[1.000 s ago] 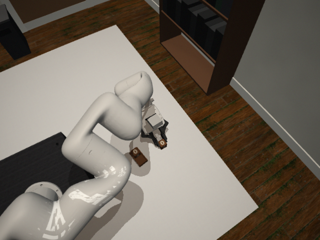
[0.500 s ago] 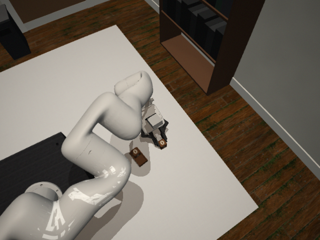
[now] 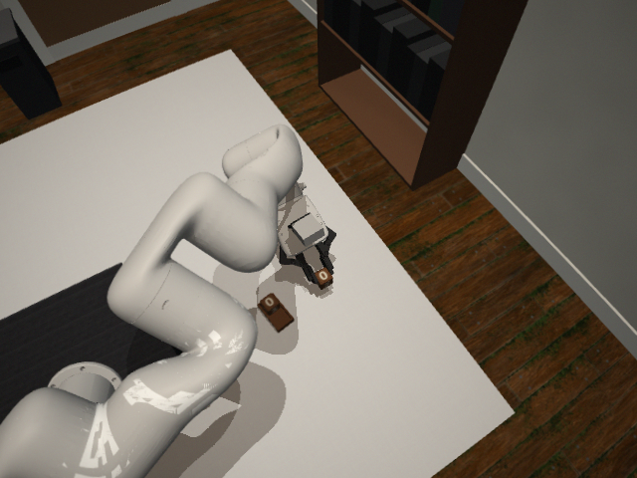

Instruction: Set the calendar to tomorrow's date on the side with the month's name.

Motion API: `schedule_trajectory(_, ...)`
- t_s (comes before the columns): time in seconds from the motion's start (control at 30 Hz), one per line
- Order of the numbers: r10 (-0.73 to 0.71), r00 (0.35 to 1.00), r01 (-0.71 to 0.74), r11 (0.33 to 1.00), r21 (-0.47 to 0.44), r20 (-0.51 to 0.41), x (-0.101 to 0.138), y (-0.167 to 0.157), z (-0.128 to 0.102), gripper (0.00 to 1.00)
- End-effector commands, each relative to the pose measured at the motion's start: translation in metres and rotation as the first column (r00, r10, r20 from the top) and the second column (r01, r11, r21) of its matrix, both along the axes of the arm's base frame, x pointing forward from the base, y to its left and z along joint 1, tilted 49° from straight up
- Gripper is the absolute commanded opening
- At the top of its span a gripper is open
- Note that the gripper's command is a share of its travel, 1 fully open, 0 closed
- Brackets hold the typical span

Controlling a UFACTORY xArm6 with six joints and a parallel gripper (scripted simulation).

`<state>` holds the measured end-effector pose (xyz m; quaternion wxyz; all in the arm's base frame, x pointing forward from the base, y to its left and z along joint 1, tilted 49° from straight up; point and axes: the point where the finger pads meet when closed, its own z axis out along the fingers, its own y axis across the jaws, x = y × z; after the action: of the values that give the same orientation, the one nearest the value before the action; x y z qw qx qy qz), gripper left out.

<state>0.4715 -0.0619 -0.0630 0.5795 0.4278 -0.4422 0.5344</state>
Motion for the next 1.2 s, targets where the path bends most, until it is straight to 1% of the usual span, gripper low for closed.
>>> schedule_trajectory(0.0, 0.001, 1.0, -0.001, 1.0, 0.001, 0.002, 0.001, 0.013, 0.011, 0.27)
schedule_trajectory(0.17, 0.001, 1.0, -0.001, 1.0, 0.001, 0.002, 0.002, 0.019, 0.017, 0.27)
schedule_trajectory(0.6, 0.001, 1.0, -0.001, 1.0, 0.006, 0.002, 0.002, 0.02, 0.017, 0.27)
schedule_trajectory(0.7, 0.001, 1.0, -0.001, 0.998, 0.057, 0.002, 0.003, 0.019, 0.018, 0.27)
schedule_trajectory(0.87, -0.004, 1.0, 0.001, 0.977, 0.213, 0.012, 0.003, 0.019, 0.019, 0.27)
schedule_trajectory(0.93, -0.006, 1.0, 0.002, 0.968, 0.253, 0.016, 0.002, 0.02, 0.02, 0.27)
schedule_trajectory(1.17, -0.007, 1.0, 0.002, 0.964, 0.264, 0.017, 0.002, 0.02, 0.023, 0.27)
